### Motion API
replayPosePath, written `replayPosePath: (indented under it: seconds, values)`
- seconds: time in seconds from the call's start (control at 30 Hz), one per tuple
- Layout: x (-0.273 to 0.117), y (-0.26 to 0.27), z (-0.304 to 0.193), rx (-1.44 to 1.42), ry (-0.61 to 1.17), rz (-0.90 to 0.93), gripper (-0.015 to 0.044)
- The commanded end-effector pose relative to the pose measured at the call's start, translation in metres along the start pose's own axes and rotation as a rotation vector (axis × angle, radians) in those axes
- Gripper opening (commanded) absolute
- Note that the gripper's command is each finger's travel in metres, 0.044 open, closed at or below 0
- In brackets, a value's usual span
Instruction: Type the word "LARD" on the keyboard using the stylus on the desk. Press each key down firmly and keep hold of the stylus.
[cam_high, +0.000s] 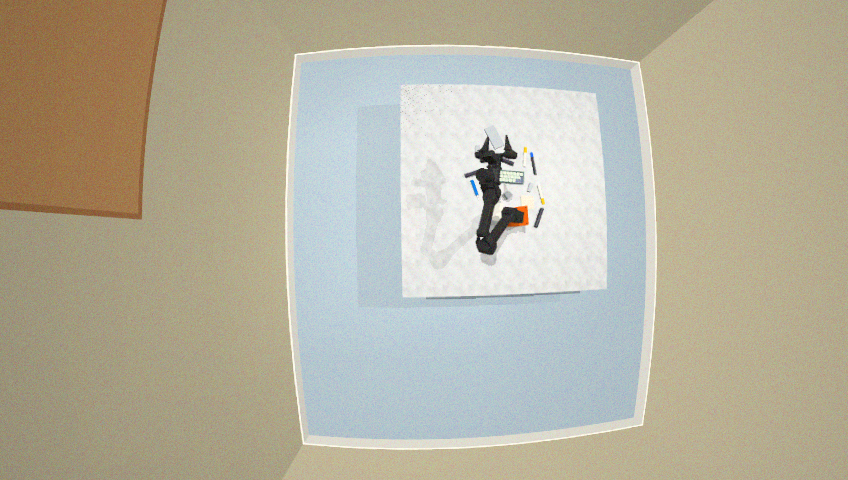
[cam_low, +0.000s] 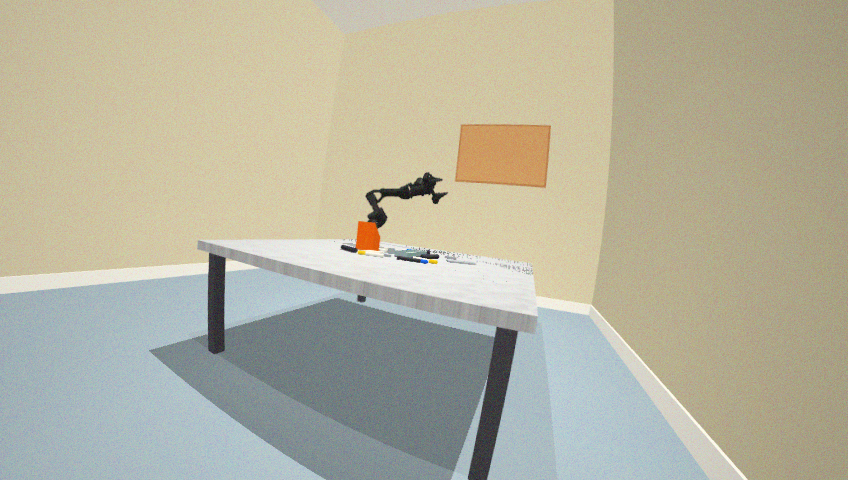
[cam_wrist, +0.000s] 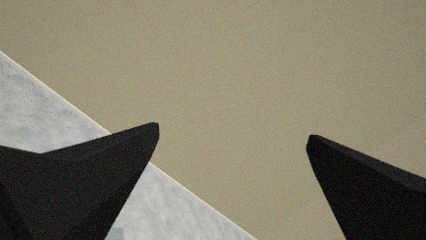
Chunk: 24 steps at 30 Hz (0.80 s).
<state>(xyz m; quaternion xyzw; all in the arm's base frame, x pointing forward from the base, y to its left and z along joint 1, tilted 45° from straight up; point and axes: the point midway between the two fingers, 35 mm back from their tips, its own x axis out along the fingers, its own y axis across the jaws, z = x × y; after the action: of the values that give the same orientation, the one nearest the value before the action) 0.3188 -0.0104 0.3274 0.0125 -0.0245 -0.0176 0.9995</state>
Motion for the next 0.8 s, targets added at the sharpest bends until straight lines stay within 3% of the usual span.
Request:
replayPosePath:
  seconds: [0.0,0.27,0.53,0.77]
  values:
    - [0.001,0.001,-0.002,0.000,0.010,0.005,0.0414]
    - [0.022,0.043,-0.114,0.032,0.478,0.245,0.0204]
    - [-0.016,0.090,-0.224,0.186,1.034,0.501,0.0000]
    - [-0.083,0.126,-0.280,0.462,1.553,0.663,0.0000]
